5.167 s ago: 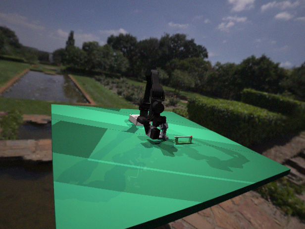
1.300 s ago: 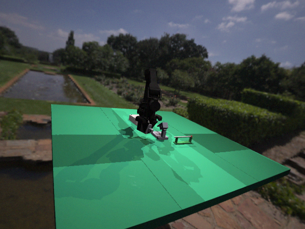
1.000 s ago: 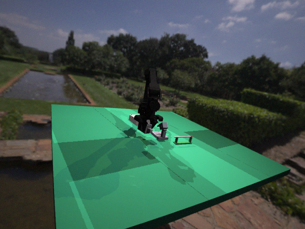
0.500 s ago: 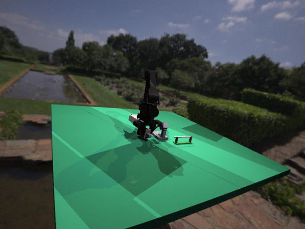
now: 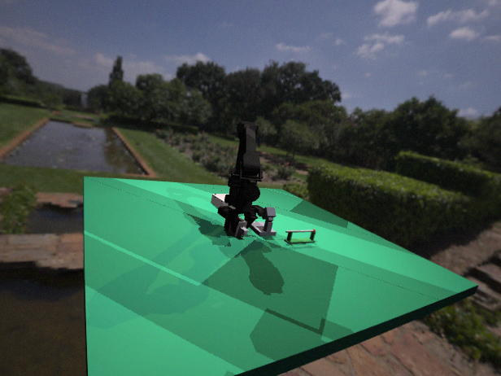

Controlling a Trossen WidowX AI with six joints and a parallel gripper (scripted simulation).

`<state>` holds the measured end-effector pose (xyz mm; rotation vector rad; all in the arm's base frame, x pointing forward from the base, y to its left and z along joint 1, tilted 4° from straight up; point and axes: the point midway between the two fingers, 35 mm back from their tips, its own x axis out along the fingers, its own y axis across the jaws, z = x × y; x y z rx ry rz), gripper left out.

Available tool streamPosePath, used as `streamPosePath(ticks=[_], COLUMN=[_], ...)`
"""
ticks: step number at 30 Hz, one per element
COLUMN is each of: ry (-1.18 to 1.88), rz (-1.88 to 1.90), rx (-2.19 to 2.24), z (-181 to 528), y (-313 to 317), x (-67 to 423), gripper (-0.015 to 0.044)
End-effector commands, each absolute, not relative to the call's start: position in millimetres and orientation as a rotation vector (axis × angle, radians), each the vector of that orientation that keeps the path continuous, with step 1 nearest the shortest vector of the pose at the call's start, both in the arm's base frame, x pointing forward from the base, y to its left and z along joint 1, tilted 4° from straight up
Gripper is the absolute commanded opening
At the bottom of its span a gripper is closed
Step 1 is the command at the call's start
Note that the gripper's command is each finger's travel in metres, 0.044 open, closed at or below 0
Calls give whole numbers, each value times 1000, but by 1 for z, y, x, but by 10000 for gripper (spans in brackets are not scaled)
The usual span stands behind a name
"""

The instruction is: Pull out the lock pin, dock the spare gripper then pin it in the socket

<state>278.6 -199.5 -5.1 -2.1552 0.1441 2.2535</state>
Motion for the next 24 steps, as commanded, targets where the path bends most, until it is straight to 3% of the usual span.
streamPosePath(ticks=[1,9,24], ry=[148,148,134], rz=[2250,2250,2262], rx=[-2162,-2162,-2145], z=[-3,-3,27], y=[-200,-200,-196], x=[279,279,278], gripper=[236,440,440])
